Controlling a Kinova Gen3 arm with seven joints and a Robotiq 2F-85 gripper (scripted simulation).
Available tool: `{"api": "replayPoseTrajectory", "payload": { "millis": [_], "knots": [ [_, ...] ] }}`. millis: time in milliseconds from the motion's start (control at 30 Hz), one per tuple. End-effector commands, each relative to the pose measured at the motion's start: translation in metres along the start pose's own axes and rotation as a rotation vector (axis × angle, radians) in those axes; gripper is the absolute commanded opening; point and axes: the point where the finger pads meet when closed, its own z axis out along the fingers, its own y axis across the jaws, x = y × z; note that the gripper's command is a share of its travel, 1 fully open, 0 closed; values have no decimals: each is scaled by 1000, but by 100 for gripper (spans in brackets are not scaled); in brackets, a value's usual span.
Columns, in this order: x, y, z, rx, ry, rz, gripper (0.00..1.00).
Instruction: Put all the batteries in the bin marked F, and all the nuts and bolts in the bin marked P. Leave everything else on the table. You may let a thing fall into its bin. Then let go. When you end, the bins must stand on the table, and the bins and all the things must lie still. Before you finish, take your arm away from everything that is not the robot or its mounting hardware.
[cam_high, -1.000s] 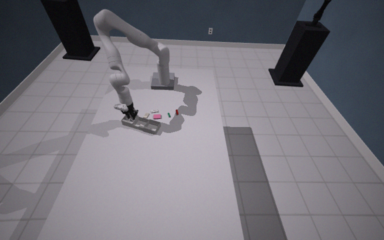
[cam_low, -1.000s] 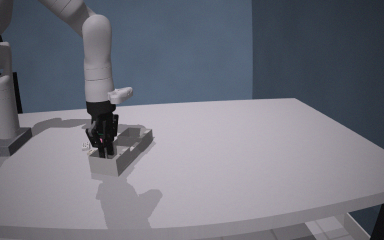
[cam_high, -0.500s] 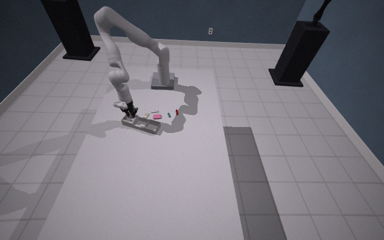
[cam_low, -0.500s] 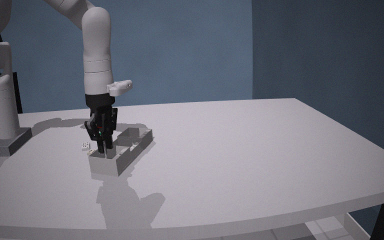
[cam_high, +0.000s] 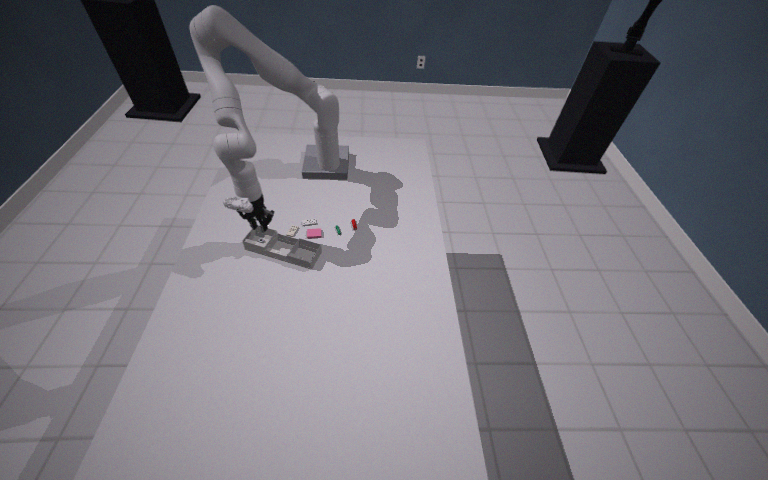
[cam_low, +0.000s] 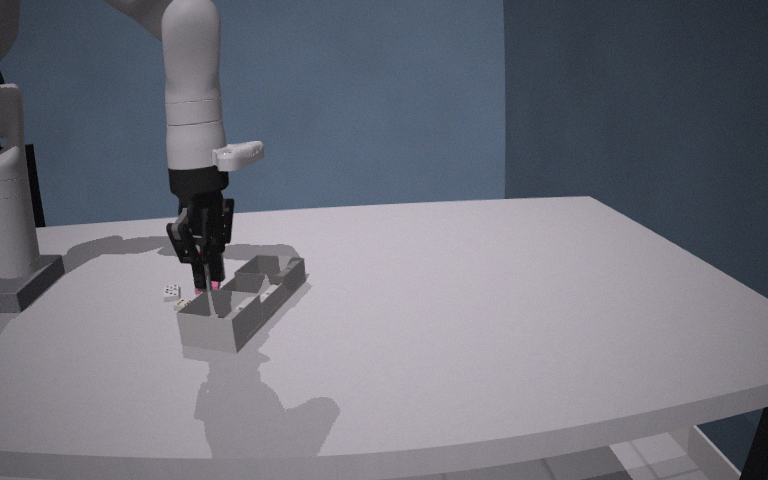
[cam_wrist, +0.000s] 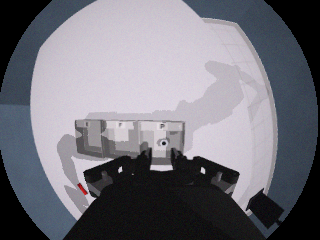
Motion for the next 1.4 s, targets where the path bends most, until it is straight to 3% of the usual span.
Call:
{"api": "replayPoseTrajectory", "payload": {
  "millis": [0, 100, 433, 600, 667, 1167, 1233, 1367],
  "knots": [
    [1, 1, -1, -1, 3, 1, 33],
    [-4, -6, -1, -1, 3, -49, 29],
    [-53, -73, -3, -1, 2, -549, 29],
    [-77, -107, -4, -1, 2, -551, 29],
    [-77, -107, -4, -1, 2, -551, 29],
    [-150, -209, -7, -1, 2, -551, 29],
    [-150, -209, -7, -1, 2, -551, 29],
    [-170, -236, -7, -1, 2, -551, 29]
  ]
}}
